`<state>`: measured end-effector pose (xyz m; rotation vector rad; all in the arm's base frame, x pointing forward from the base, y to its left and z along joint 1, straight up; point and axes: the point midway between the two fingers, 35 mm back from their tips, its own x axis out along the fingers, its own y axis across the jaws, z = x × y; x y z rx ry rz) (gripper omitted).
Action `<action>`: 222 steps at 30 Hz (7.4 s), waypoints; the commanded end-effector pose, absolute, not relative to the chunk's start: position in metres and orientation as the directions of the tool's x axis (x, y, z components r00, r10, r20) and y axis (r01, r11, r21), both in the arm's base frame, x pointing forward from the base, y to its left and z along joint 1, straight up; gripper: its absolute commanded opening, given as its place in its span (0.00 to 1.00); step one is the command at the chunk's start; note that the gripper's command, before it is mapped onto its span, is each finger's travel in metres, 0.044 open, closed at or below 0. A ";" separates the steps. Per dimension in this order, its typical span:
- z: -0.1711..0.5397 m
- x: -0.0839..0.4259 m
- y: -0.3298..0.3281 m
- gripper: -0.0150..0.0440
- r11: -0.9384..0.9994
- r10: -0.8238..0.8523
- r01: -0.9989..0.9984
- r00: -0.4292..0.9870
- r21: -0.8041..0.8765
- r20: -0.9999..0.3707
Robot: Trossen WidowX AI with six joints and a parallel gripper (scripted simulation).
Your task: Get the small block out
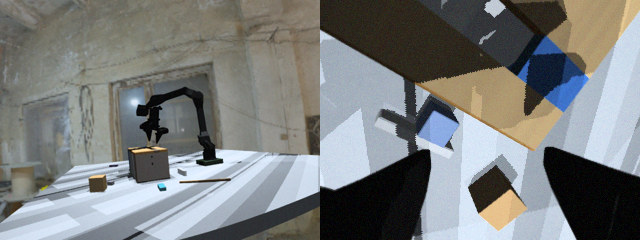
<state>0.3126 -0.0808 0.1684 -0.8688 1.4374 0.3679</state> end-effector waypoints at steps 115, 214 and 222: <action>0.022 0.286 -0.114 0.74 -0.982 0.068 0.187 0.417 0.012 -0.906; 0.184 0.243 -0.083 0.25 -0.946 -0.160 -0.323 0.474 -0.001 -0.866; 0.184 0.243 -0.083 0.25 -0.946 -0.160 -0.323 0.474 -0.001 -0.866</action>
